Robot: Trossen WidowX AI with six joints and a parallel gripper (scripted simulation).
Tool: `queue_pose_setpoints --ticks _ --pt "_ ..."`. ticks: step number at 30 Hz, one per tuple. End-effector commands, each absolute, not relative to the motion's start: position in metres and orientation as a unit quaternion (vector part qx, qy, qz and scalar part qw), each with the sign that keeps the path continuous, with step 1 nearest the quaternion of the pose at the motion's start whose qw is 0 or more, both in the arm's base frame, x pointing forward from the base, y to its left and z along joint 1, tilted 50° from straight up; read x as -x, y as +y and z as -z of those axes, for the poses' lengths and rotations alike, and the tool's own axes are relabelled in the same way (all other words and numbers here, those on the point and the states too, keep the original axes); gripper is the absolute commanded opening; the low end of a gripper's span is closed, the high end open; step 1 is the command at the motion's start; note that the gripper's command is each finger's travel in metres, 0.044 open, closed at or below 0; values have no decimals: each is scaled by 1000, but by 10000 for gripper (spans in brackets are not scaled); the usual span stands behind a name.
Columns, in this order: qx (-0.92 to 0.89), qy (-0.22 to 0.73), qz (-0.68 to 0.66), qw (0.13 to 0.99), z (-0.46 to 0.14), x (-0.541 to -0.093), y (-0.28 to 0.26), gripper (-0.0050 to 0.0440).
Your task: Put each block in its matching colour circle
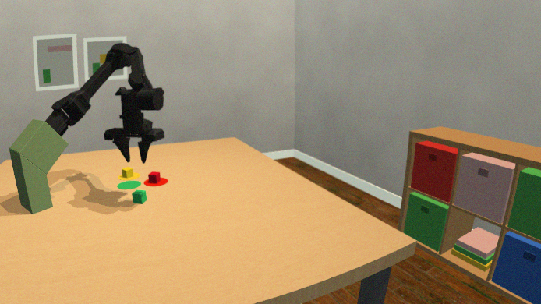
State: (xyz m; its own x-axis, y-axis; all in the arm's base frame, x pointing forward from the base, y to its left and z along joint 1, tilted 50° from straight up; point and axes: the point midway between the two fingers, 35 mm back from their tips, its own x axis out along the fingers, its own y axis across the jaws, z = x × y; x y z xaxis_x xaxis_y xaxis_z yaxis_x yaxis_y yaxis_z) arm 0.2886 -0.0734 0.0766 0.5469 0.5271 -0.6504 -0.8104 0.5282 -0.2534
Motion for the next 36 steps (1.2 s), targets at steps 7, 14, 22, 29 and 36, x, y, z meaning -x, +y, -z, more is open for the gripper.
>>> queue_pose_setpoints --ticks 7,14,22,29,36 --pt "304 239 -416 823 -69 -291 -74 265" --pt "287 252 -422 822 -34 -310 -45 265" --pt "300 242 -416 824 -31 -319 -43 265" --pt "300 243 -416 824 -14 -334 -28 265" --pt "300 242 -415 824 -6 -340 -21 265"
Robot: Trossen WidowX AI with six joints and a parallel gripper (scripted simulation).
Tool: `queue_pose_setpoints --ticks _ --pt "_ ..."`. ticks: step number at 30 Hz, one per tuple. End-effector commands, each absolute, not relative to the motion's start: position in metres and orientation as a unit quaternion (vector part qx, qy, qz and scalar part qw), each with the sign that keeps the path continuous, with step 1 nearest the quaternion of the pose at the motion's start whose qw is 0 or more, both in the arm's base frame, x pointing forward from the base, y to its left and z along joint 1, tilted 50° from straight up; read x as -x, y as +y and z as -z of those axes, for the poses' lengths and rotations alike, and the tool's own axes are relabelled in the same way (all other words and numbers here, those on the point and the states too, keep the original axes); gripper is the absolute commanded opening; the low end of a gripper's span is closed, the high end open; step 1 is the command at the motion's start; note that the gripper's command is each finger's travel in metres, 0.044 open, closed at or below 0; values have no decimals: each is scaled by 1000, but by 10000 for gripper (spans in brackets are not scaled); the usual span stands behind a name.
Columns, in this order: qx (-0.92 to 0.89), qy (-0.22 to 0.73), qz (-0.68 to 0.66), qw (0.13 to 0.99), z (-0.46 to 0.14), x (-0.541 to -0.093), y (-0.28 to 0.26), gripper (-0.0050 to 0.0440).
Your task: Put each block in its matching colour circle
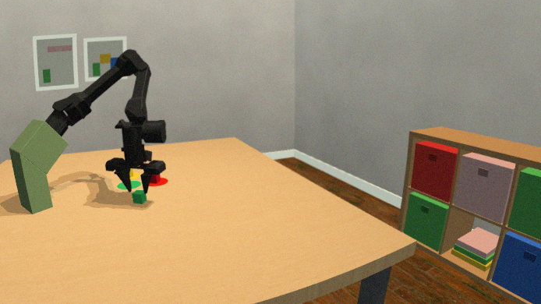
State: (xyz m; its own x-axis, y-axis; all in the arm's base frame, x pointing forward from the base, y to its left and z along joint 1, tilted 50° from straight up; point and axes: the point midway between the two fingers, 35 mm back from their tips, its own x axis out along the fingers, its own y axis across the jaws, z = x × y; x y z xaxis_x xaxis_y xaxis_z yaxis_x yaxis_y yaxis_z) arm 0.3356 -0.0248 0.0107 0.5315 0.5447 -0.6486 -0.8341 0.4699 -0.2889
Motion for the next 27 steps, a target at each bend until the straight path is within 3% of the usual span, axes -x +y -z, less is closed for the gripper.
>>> queue_pose_setpoints --ticks 1,9,11,27 --pt "300 242 -415 824 -5 -341 -21 265" --pt "300 241 -415 824 -1 -345 -17 265" --pt "305 236 -413 825 -5 -346 -18 217" --pt "305 236 -413 825 -5 -346 -18 124"
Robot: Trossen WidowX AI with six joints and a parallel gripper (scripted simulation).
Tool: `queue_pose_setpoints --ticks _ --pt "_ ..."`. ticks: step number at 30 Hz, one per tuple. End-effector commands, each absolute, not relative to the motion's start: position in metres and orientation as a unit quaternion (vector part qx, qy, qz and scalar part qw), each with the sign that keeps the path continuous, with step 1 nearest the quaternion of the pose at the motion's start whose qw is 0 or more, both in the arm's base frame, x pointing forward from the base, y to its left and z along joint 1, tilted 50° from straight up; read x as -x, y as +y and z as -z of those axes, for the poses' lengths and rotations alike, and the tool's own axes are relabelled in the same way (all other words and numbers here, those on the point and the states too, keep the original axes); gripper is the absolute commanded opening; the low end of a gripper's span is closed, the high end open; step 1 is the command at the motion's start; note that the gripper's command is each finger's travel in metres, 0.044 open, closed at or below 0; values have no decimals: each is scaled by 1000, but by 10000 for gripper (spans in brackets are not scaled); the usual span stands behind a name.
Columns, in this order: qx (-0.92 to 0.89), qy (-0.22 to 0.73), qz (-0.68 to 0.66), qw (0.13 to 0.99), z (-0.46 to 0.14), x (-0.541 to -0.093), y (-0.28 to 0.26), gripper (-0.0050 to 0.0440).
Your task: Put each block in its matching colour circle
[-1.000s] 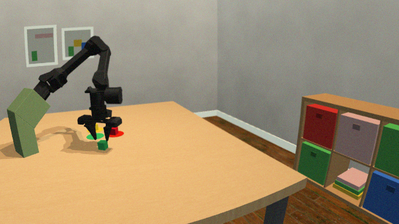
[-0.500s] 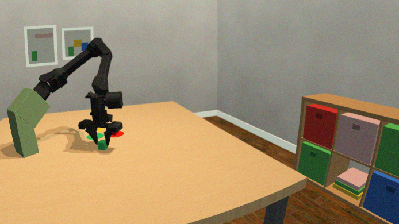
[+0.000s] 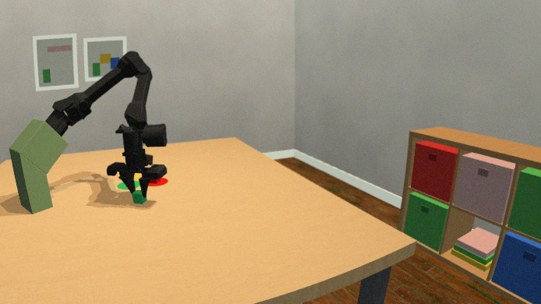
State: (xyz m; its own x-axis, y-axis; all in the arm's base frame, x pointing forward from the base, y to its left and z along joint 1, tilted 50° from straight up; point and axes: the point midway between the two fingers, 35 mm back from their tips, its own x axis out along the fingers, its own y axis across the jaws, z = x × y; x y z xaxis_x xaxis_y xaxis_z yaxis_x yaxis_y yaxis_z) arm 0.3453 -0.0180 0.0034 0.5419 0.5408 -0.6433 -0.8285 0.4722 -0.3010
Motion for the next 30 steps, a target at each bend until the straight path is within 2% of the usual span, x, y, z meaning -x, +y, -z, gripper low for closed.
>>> queue_pose_setpoints --ticks 1,3,30 --pt "305 236 -413 825 -5 -346 -18 117" --pt "300 240 -415 825 -3 -344 -18 105" --pt "305 237 -408 828 -51 -317 -58 105"
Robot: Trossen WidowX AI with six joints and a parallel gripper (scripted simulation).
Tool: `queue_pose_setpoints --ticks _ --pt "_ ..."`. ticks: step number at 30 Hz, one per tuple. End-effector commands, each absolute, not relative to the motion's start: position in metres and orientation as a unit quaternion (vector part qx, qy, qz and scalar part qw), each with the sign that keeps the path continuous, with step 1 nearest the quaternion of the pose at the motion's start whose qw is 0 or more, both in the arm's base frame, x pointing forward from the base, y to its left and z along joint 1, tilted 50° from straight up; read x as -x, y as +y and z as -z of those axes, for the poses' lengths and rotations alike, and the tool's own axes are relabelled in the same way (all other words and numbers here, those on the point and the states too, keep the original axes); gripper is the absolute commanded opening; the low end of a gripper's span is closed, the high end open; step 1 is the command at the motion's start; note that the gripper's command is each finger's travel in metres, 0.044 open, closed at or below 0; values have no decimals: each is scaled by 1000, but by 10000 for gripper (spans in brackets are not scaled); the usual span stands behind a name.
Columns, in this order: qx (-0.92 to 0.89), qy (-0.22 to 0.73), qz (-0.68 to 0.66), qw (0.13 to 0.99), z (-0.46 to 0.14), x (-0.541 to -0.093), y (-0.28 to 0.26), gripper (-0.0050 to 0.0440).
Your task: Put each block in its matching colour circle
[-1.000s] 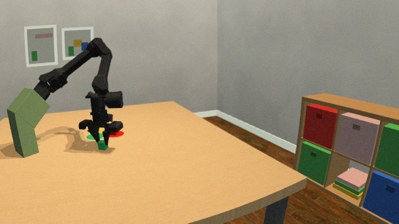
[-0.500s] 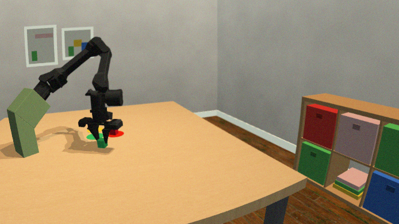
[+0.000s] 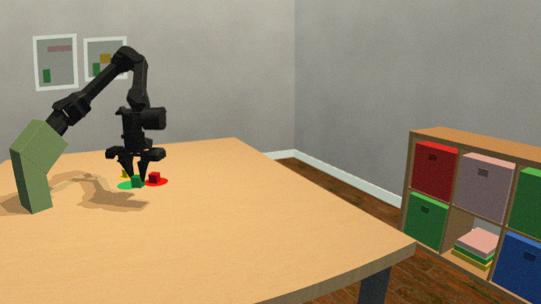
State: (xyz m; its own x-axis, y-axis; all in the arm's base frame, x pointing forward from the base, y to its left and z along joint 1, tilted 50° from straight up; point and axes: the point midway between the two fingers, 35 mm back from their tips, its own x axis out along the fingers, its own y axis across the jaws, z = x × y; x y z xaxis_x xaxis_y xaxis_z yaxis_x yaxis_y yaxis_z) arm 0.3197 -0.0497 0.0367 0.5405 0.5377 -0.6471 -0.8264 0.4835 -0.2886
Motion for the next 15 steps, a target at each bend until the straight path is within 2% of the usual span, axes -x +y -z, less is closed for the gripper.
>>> queue_pose_setpoints --ticks 1,15 --pt "305 237 -408 827 -52 -316 -60 105" --pt "311 233 -409 825 -76 -293 -78 105"
